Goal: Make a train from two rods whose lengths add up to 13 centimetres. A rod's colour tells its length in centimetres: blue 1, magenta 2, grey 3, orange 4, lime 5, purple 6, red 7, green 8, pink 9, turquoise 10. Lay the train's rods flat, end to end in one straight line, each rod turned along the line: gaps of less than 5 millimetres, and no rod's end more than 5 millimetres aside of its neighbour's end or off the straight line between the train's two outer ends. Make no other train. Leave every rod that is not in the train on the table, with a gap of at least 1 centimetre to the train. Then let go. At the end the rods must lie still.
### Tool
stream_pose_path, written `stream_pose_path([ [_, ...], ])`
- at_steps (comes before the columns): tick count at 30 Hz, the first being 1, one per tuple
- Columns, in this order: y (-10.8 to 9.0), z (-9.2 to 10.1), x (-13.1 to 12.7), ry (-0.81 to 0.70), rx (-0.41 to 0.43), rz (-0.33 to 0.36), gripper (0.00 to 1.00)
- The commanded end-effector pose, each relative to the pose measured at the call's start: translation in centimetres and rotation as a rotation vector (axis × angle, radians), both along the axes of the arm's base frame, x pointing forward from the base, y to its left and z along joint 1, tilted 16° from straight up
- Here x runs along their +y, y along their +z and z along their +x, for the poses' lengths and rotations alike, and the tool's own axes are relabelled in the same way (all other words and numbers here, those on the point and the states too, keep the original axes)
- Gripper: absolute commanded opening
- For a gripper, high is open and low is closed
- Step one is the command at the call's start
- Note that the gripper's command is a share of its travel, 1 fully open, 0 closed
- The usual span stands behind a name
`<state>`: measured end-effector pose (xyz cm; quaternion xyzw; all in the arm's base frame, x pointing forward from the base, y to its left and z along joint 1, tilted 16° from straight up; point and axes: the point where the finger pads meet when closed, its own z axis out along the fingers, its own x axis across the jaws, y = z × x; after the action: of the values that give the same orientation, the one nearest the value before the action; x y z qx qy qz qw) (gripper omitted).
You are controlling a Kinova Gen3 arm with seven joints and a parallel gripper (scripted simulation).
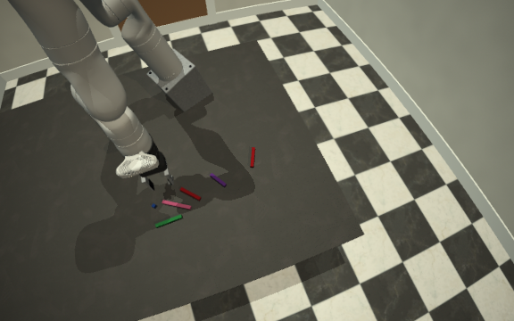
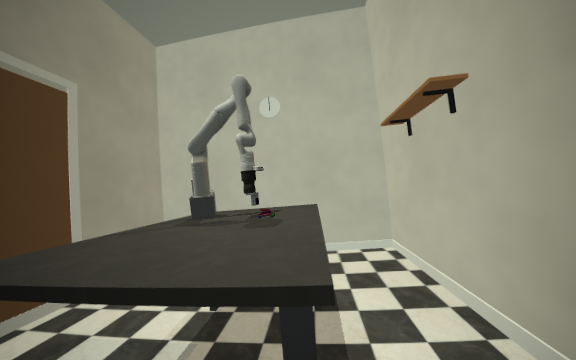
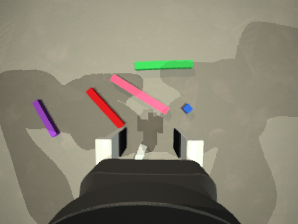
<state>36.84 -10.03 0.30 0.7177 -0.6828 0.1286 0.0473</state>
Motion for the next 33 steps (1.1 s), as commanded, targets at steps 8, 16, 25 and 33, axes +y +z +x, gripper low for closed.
stream_pose_path([
  [8, 0.0, 0.0, 0.0, 0.000, -0.001, 0.000, 1.00],
  [16, -0.1, 0.1, 0.4, 0.037, 0.008, -0.004, 1.00],
  [25, -1.6, -0.1, 6.4, 0.611, 0.154, -0.078, 1.00],
  [33, -2.0, -0.4, 7.8, 0.755, 0.190, -0.098, 1.00],
])
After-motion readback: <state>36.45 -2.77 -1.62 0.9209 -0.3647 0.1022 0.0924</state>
